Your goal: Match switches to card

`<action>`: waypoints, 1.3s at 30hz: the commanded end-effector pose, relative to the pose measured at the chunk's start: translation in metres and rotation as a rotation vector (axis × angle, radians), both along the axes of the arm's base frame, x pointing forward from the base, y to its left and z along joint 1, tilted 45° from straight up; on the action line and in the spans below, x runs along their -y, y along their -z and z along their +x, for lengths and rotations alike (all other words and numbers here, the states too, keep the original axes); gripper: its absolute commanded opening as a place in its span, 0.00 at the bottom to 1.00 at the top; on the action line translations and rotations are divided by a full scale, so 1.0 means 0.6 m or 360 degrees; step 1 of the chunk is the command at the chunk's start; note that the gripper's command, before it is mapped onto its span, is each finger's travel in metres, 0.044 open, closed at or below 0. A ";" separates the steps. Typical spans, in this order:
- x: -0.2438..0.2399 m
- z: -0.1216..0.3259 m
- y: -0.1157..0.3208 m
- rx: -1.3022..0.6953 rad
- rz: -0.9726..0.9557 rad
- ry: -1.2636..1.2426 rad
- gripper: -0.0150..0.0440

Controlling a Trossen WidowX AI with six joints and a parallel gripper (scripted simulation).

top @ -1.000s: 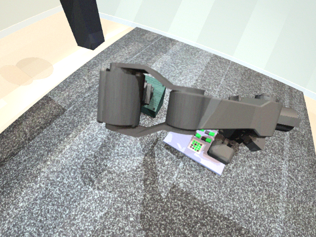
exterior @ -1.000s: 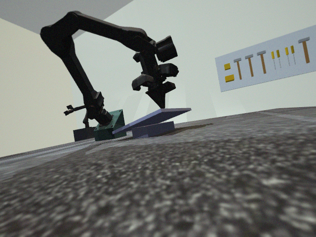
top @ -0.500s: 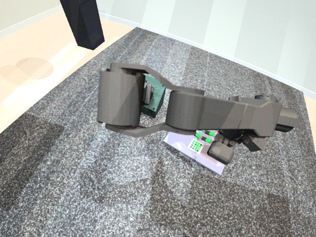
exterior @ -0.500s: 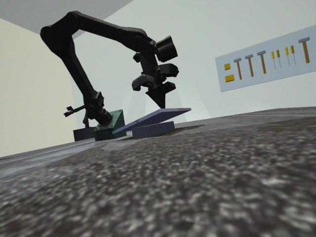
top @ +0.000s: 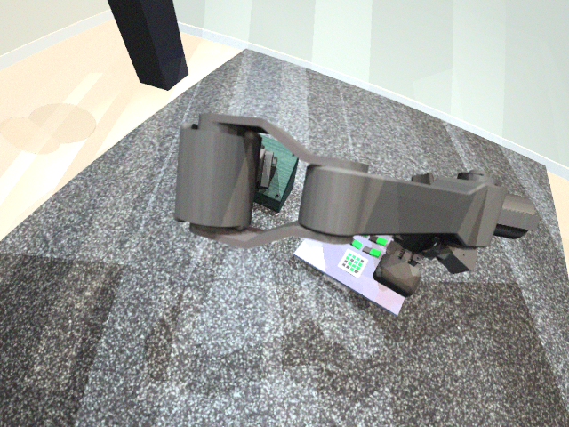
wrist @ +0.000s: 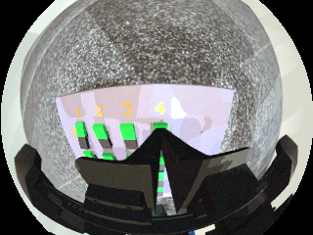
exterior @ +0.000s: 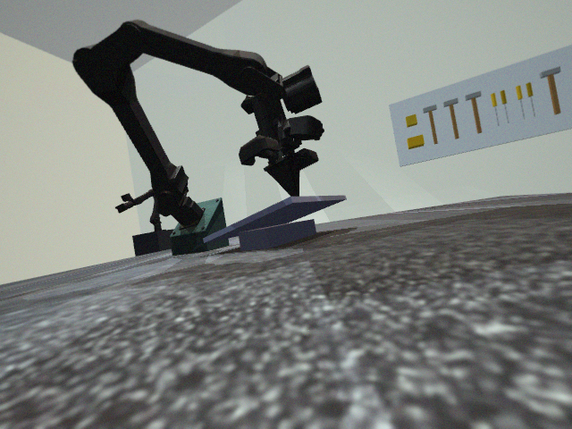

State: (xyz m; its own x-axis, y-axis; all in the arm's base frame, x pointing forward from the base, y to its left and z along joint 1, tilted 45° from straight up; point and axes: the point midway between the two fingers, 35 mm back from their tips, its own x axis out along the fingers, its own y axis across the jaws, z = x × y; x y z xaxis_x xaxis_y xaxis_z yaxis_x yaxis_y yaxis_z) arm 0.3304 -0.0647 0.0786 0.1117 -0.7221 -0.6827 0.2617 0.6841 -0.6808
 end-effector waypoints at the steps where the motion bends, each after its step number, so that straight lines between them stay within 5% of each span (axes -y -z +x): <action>1: 0.002 0.000 0.001 -0.0005 -0.0007 -0.0004 0.25; 24: 0.006 0.001 0.004 -0.0005 -0.0007 -0.0004 0.25; 31: -0.074 -0.015 -0.068 0.0021 -0.0014 -0.0032 0.25; 39: -0.140 -0.094 0.004 0.0016 -0.0006 -0.0033 0.25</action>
State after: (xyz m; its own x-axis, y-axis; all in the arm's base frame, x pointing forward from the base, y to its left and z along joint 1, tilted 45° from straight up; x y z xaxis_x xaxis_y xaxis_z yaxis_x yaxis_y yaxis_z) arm 0.3010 0.0035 0.0983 0.1493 -0.7189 -0.6789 0.2789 0.6893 -0.6686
